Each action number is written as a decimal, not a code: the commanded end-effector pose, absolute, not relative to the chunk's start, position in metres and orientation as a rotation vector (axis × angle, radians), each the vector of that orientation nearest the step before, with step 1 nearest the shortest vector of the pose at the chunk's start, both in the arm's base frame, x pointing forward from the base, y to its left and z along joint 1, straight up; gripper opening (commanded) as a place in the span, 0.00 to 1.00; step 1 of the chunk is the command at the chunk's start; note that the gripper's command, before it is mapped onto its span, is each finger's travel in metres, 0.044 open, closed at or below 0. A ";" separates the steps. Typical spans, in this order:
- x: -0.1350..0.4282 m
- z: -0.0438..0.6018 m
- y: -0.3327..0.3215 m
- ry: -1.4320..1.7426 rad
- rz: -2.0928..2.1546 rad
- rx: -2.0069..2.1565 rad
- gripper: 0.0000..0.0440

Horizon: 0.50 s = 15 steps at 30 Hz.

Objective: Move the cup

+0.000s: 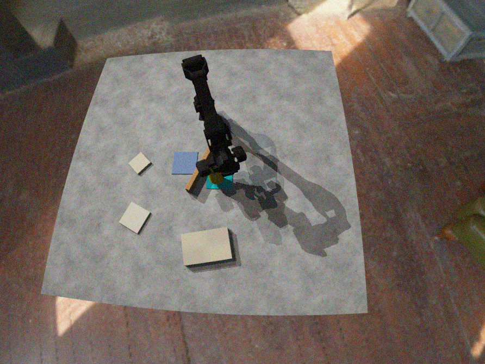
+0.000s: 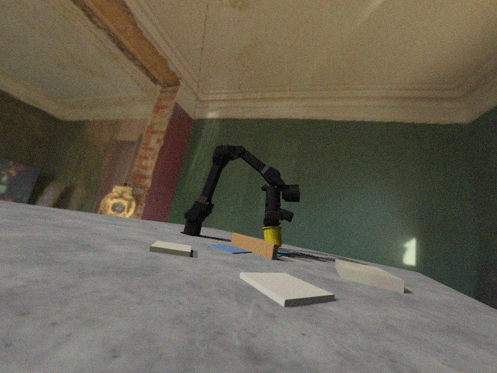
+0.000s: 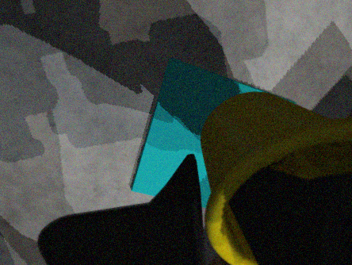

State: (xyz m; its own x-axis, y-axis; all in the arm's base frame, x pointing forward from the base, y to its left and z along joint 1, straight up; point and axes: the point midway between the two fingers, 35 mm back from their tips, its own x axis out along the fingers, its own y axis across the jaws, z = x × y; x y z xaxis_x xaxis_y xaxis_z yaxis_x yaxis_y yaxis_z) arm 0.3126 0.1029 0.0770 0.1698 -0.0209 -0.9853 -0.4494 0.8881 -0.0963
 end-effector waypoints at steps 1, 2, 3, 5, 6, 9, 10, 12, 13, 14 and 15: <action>0.311 0.071 0.103 1.374 0.309 -0.411 0.13; 0.311 0.069 0.103 1.373 0.308 -0.410 0.13; 0.310 0.068 0.103 1.371 0.308 -0.409 0.14; 0.311 0.068 0.103 1.364 0.308 -0.404 0.17; 0.312 0.069 0.104 1.354 0.309 -0.399 0.22; 0.316 0.075 0.106 1.325 0.316 -0.379 0.33; 0.317 0.076 0.106 1.316 0.318 -0.373 0.33; 0.317 0.080 0.107 1.300 0.325 -0.367 0.33; 0.317 0.082 0.107 1.294 0.327 -0.366 0.32; 0.318 0.083 0.107 1.289 0.328 -0.364 0.32; 0.316 0.084 0.107 1.287 0.332 -0.360 0.33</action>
State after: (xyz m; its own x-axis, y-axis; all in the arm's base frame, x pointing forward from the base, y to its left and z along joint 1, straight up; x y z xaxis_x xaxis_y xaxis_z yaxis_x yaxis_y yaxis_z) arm 0.3172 0.1065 0.0818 0.2420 0.0263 -0.9699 -0.4326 0.8977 -0.0836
